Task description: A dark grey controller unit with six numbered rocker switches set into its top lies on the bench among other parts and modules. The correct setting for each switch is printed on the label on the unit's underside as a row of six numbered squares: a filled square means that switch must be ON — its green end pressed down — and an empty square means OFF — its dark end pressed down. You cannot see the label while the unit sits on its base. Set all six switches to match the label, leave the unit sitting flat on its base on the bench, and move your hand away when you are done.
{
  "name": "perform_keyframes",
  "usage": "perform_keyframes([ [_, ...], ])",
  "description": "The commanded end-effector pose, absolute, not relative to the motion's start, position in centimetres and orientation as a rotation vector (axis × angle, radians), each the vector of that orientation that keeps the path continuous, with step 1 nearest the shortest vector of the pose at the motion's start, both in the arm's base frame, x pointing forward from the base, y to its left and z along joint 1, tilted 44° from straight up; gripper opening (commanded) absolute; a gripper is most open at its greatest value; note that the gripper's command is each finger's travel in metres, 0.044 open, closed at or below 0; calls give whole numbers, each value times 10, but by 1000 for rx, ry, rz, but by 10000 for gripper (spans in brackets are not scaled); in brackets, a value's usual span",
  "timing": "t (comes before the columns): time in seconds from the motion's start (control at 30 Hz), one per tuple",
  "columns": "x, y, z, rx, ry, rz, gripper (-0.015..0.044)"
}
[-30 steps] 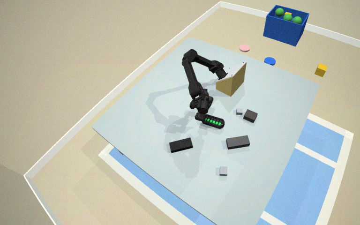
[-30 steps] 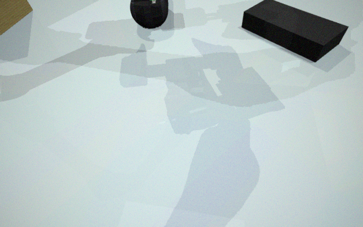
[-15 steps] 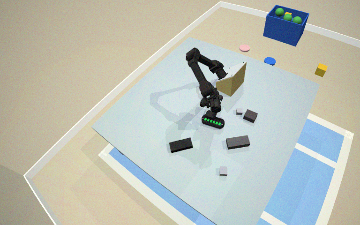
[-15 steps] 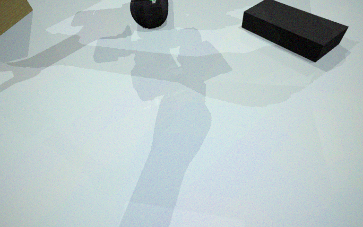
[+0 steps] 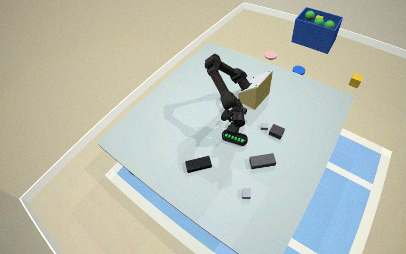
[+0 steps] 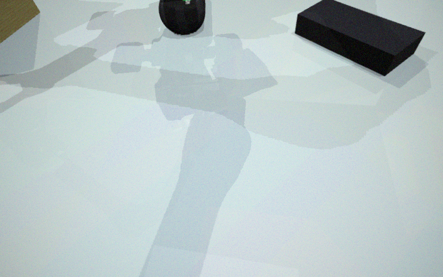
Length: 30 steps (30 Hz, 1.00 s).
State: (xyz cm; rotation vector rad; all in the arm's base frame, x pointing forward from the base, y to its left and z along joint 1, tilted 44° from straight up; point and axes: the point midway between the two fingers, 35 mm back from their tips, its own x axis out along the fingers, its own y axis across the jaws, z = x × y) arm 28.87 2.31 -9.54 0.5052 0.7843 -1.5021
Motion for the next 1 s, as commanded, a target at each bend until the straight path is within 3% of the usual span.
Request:
perform_keyframes([
  [0.0, 288, 24, -96, 513, 786, -1504, 0],
  [0.43, 288, 23, -96, 505, 784, -1502, 0],
  [0.8, 294, 58, -59, 507, 787, -1501, 289],
  [0.97, 294, 58, -59, 507, 787, -1501, 158],
])
